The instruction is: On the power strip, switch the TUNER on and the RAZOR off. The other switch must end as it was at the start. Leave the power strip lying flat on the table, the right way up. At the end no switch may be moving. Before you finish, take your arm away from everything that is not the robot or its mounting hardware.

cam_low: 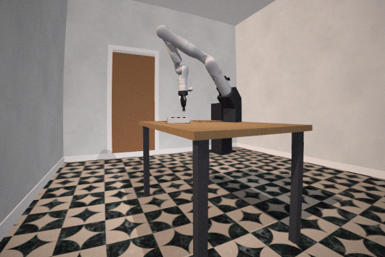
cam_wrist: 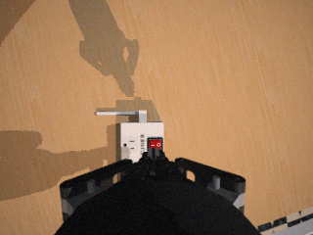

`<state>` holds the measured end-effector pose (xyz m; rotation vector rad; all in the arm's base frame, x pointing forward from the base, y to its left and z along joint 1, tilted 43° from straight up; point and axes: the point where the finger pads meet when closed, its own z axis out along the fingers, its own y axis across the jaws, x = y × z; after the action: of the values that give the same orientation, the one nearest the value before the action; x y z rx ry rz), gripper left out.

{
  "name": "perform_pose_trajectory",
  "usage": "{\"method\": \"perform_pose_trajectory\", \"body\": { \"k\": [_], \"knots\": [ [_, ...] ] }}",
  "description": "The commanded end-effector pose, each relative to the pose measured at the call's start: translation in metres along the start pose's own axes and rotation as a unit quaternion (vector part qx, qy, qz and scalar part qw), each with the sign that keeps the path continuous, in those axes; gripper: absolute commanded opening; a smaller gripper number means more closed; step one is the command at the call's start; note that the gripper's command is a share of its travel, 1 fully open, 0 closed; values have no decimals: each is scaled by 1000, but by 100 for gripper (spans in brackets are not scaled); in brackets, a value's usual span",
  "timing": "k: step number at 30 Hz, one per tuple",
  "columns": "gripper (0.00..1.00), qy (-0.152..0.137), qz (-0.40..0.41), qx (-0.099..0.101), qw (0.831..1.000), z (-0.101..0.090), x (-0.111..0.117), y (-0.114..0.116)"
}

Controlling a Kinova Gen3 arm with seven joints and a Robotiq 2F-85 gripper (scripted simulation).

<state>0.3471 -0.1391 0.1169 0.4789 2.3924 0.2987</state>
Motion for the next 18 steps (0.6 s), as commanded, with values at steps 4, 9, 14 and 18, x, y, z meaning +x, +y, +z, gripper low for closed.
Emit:
{"method": "perform_pose_trajectory", "body": {
  "k": [4,9,14,18],
  "knots": [
    [0,-5,4,3,1000,3,2,-3],
    [0,-6,3,2,1000,9,2,-3],
    [0,-6,3,1,1000,15,2,-3],
    [0,-6,3,1,1000,20,2,-3]
  ]
}}
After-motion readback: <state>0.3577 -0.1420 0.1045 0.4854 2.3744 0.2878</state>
